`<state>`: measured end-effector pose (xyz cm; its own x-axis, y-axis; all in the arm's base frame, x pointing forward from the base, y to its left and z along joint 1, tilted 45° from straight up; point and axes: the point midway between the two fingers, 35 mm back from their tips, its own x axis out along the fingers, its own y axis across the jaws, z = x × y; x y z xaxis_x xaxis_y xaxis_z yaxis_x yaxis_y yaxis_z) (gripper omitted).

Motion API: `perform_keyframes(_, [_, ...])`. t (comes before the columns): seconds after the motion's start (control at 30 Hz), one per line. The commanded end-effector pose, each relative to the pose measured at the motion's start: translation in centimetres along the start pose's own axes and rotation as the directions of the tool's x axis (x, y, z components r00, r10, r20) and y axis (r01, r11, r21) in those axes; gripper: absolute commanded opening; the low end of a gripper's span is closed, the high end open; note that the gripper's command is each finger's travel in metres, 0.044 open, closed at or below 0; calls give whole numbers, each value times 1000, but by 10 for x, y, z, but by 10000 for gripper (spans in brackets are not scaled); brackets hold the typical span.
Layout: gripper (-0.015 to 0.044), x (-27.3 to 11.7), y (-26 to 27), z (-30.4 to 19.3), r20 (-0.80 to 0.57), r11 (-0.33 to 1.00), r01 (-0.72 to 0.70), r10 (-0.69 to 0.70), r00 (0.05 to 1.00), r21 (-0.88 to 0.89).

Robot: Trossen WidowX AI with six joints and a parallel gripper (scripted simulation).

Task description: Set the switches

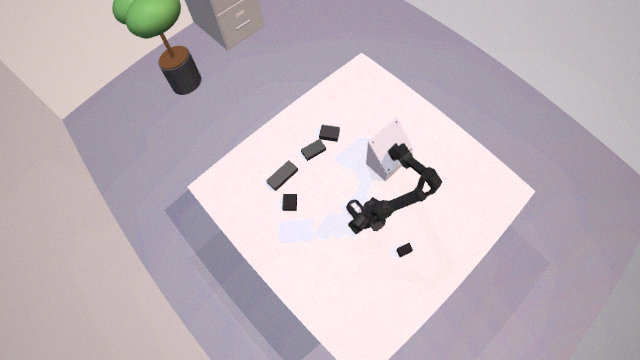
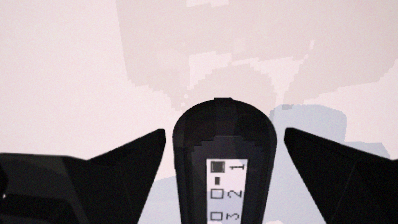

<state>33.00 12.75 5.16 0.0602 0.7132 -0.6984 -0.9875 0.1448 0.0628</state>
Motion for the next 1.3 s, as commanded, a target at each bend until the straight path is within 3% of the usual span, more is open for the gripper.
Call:
perform_keyframes(0.0, [328, 2, 0, -2, -4, 1000, -3, 3, 1000, 9])
perform_keyframes(1.27, [336, -12, 0, -6, -5, 1000, -3, 3, 1000, 9])
